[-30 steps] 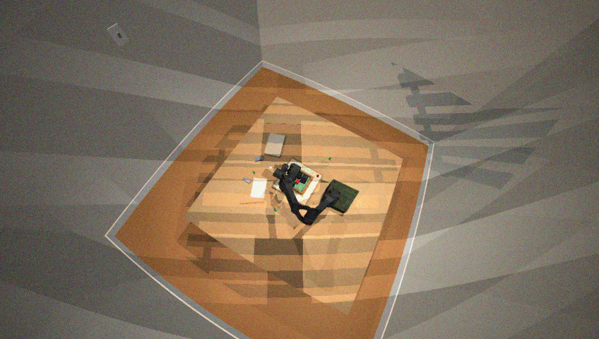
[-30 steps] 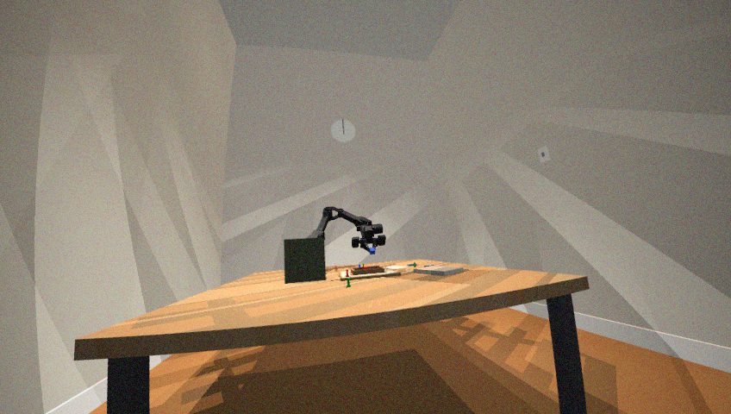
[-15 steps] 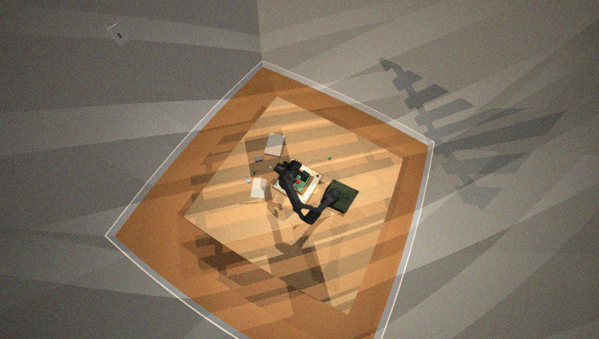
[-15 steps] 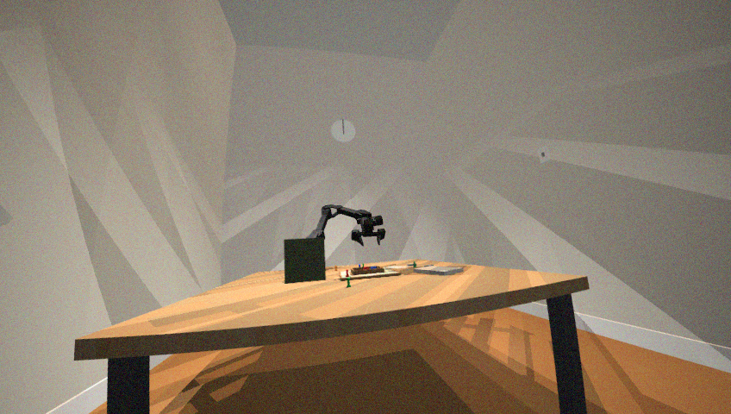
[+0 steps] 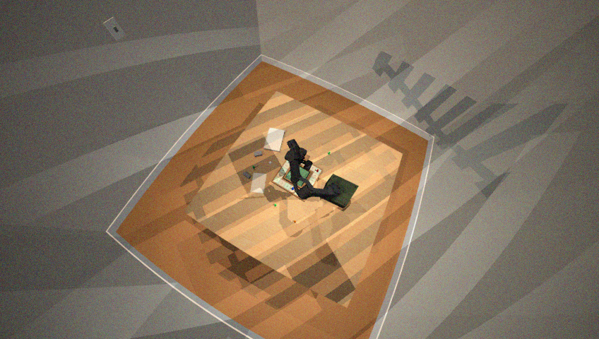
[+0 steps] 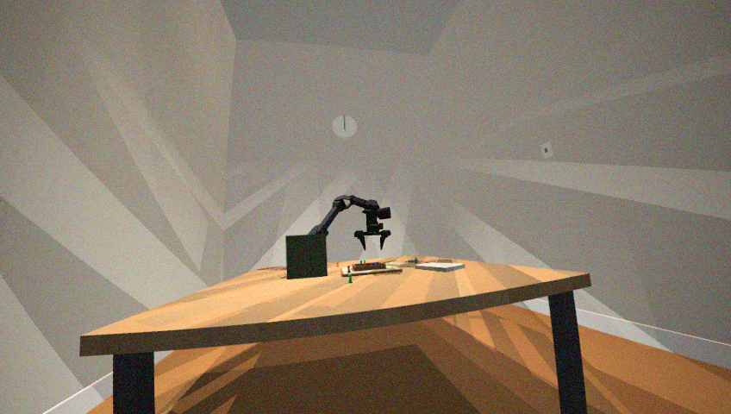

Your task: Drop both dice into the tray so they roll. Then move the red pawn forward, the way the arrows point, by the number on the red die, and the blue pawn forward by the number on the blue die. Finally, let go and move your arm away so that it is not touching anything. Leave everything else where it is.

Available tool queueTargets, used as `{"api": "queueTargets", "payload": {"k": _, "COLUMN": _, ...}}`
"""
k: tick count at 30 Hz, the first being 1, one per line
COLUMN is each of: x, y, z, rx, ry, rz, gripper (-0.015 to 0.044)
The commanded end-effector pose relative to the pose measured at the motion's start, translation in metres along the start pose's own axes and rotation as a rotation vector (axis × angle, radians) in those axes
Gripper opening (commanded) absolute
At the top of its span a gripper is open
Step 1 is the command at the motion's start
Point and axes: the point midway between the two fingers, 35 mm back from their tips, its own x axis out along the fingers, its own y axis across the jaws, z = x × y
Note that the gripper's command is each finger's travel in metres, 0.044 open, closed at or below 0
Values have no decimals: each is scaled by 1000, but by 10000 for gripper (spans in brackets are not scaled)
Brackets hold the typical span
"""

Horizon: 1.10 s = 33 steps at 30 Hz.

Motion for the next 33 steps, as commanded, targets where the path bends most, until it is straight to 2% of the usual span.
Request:
{"api": "queueTargets", "payload": {"k": 1, "x": 3, "y": -15, "z": 12, "rx": -157, "ry": -2, "rz": -4, "gripper": 335}}
{"api": "queueTargets", "payload": {"k": 6, "x": 10, "y": -47, "z": 35, "rx": -544, "ry": 11, "rz": 6, "gripper": 204}}
{"api": "queueTargets", "payload": {"k": 17, "x": 33, "y": -122, "z": 59, "rx": -1400, "ry": 35, "rz": 63, "gripper": 200}}
{"api": "queueTargets", "payload": {"k": 23, "x": 39, "y": -144, "z": 64, "rx": -1597, "ry": 35, "rz": 85, "gripper": 200}}
{"api": "queueTargets", "payload": {"k": 33, "x": 39, "y": -141, "z": 63, "rx": -1600, "ry": 35, "rz": 86, "gripper": 200}}
